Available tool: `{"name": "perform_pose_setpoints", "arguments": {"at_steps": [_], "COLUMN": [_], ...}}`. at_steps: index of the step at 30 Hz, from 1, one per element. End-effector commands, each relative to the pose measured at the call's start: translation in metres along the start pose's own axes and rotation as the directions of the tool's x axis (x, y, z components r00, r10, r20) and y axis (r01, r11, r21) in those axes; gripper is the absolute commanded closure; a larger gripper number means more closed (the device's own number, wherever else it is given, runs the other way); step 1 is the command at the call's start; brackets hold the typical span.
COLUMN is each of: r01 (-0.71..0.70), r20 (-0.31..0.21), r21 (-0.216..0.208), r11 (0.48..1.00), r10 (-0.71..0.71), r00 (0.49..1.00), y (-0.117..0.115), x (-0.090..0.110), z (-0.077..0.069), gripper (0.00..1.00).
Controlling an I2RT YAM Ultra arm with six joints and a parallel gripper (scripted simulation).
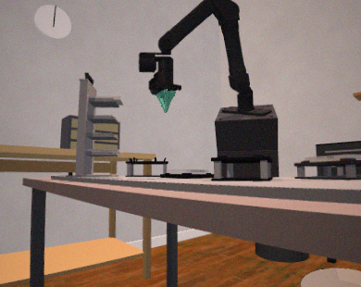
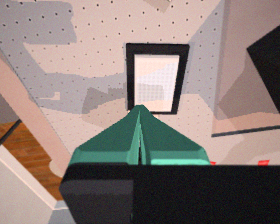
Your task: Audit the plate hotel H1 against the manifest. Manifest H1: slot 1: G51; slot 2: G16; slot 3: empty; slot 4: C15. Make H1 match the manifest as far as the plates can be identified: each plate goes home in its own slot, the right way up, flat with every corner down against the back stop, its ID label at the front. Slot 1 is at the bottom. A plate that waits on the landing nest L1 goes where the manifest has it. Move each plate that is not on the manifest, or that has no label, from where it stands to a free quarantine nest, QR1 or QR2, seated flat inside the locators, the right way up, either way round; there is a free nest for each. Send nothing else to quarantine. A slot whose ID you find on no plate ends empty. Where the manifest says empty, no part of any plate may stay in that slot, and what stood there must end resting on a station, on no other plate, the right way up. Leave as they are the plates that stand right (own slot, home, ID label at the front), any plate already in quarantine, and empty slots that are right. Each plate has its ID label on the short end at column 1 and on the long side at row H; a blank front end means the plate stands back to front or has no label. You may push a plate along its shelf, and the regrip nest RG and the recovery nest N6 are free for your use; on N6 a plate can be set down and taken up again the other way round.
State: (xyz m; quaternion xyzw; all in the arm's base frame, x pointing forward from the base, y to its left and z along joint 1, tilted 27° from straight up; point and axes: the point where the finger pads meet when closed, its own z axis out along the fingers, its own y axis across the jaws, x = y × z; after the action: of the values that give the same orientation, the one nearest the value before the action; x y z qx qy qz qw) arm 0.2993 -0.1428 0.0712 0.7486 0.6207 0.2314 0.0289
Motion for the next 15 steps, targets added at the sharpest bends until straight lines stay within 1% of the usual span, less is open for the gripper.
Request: {"name": "perform_pose_setpoints", "arguments": {"at_steps": [1, 14, 15], "r01": [-0.017, -0.017, -0.017], "r20": [0.011, 0.010, 0.010], "r21": [-0.016, -0.016, -0.016], "r11": [1.000, 1.000, 1.000], "r10": [0.017, 0.017, 0.017], "r00": [1.000, 1.000, 1.000], "y": [0.001, -0.013, -0.013], "x": [0.005, 0.046, 0.046], "z": [-0.007, -0.006, -0.006], "gripper": [1.00, 1.00, 1.00]}}
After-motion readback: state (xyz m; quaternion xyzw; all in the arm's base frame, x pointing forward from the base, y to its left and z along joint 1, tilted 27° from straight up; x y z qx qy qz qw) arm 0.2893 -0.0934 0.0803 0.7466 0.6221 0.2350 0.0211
